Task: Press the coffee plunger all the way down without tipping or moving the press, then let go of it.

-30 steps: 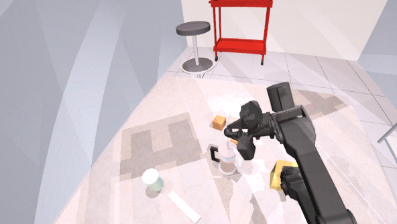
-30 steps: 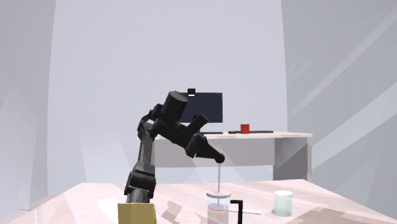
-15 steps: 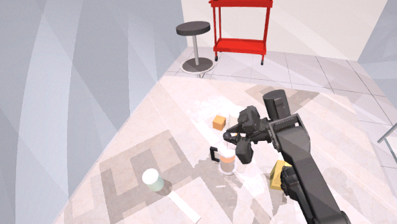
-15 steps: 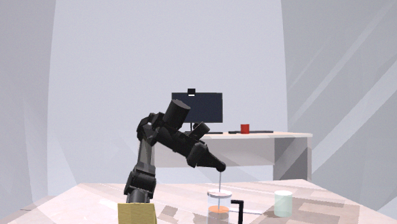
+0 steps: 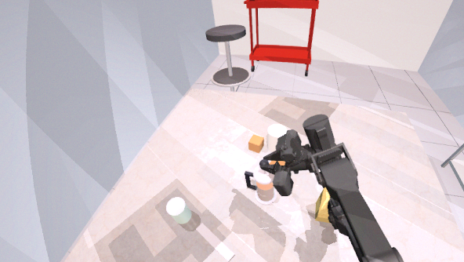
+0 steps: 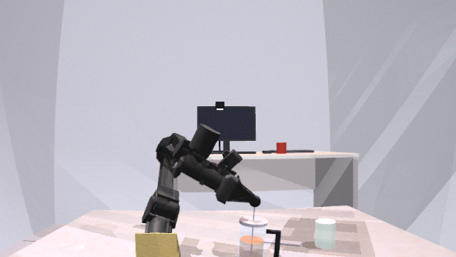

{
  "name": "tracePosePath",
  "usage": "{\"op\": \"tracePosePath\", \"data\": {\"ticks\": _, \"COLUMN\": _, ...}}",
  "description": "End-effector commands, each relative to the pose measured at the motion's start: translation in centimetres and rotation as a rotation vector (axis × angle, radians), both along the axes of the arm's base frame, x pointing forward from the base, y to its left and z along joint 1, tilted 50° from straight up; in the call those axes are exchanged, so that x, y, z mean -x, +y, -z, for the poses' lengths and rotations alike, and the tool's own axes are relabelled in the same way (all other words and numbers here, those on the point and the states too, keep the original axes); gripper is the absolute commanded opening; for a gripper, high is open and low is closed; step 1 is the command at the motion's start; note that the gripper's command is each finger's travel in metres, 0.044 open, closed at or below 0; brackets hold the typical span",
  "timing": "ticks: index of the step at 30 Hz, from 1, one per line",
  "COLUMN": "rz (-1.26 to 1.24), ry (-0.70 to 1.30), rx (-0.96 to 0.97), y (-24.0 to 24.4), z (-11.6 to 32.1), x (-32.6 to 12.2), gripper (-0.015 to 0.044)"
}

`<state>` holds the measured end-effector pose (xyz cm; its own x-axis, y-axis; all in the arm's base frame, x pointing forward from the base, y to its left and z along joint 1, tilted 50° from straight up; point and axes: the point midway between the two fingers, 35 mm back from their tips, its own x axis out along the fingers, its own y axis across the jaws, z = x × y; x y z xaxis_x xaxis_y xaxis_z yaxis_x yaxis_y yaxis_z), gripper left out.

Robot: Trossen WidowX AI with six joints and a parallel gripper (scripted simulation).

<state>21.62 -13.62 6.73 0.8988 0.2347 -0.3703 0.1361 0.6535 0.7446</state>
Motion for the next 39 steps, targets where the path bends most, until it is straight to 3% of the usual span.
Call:
{"op": "tracePosePath", "data": {"ticks": 1, "rz": -0.006, "ry": 0.026, "rx": -0.015, "y": 1.4, "z": 1.3, "x": 0.1, "gripper": 0.0116}}
{"op": "tracePosePath", "data": {"ticks": 39, "rz": -0.002, "ry": 0.011, "rx": 0.001, "y": 1.1, "z": 1.1, "x": -1.1, "gripper": 0.0116}}
